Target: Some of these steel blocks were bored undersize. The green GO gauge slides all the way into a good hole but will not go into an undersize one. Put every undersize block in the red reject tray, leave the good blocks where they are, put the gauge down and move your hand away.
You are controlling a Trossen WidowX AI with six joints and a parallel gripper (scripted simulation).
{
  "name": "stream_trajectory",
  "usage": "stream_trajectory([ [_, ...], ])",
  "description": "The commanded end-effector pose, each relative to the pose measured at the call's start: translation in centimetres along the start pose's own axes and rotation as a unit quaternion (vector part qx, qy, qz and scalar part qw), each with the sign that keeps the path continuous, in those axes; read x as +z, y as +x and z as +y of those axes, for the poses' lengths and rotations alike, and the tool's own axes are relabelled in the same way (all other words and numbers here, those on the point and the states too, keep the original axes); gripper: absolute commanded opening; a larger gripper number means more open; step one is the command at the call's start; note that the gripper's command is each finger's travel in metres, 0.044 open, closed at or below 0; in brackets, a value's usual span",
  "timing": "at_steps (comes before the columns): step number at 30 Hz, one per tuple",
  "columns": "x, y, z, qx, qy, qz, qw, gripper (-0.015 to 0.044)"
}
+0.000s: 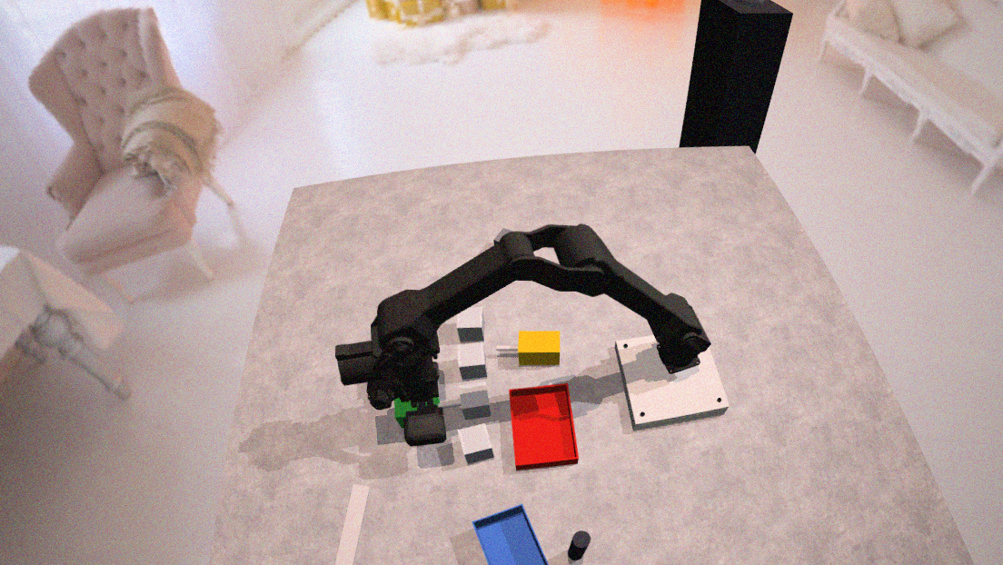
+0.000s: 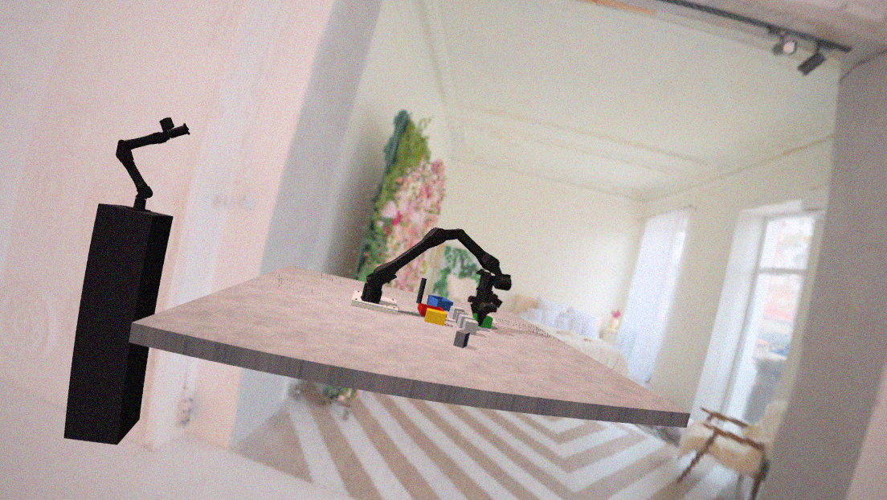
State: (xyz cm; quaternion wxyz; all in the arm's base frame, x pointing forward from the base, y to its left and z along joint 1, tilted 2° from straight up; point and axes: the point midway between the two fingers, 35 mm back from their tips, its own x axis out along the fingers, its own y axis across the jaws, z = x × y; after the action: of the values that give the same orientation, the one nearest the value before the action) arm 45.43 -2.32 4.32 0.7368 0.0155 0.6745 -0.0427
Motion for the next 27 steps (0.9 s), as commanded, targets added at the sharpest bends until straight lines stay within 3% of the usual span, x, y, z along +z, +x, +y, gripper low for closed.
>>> stream_trajectory([
  [1, 0.08, -0.54, -0.06, -0.001, -0.003, -0.005, 1.0, 0.0],
  [27, 0.81, -0.79, -0.08, -0.001, -0.002, -0.006, 1.0, 0.0],
])
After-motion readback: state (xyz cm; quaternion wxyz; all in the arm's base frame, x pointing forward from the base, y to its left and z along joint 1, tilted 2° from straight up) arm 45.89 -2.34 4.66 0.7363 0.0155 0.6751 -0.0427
